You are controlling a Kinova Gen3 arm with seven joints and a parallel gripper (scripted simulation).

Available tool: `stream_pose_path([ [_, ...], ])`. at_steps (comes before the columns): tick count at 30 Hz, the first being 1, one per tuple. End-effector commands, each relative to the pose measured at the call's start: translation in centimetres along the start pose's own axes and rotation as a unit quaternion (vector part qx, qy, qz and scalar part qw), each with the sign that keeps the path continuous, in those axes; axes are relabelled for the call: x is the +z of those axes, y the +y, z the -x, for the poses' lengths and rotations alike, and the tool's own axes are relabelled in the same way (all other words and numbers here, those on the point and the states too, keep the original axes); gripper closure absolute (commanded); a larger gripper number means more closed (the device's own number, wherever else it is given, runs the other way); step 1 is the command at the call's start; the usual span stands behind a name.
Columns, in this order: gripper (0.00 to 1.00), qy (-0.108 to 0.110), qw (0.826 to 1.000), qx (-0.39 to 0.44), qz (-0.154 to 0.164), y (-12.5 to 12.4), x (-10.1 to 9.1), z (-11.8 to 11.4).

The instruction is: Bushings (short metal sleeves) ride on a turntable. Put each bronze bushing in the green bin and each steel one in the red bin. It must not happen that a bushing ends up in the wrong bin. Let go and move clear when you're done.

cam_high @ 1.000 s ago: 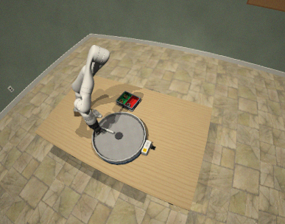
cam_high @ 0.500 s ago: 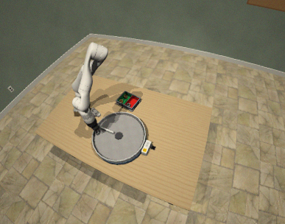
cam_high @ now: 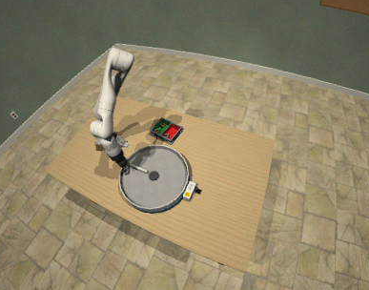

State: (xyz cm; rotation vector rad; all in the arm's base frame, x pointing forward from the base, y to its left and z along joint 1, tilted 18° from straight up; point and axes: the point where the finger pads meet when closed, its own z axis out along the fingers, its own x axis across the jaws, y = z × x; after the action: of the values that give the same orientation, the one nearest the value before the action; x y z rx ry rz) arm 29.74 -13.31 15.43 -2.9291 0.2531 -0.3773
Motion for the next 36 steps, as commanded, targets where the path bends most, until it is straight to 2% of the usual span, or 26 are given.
stream_pose_path([
  [1, 1.0, 0.005, 1.0, -0.005, -0.002, -0.3, -0.2, -0.3],
  [7, 1.0, 0.005, 1.0, -0.005, -0.002, -0.3, -0.2, -0.3],
  [12, 1.0, 0.004, 0.996, 0.094, -0.002, -5.4, -0.2, 1.0],
  [16, 1.0, 0.004, 0.995, 0.095, -0.002, -5.4, -0.2, 1.0],
  [19, 1.0, 0.004, 0.988, 0.153, -0.002, -8.3, -0.2, 1.8],
  [22, 1.0, 0.004, 0.988, 0.154, -0.003, -8.5, -0.2, 1.8],
  [24, 1.0, 0.004, 0.981, 0.193, -0.003, -10.6, -0.2, 2.3],
  [27, 1.0, 0.004, 0.981, 0.193, -0.003, -10.6, -0.2, 2.3],
  [30, 1.0, 0.003, 0.968, 0.249, -0.004, -13.5, -0.2, 3.1],
  [36, 1.0, 0.0, 0.966, 0.26, -0.009, -14.5, -0.2, 3.4],
])
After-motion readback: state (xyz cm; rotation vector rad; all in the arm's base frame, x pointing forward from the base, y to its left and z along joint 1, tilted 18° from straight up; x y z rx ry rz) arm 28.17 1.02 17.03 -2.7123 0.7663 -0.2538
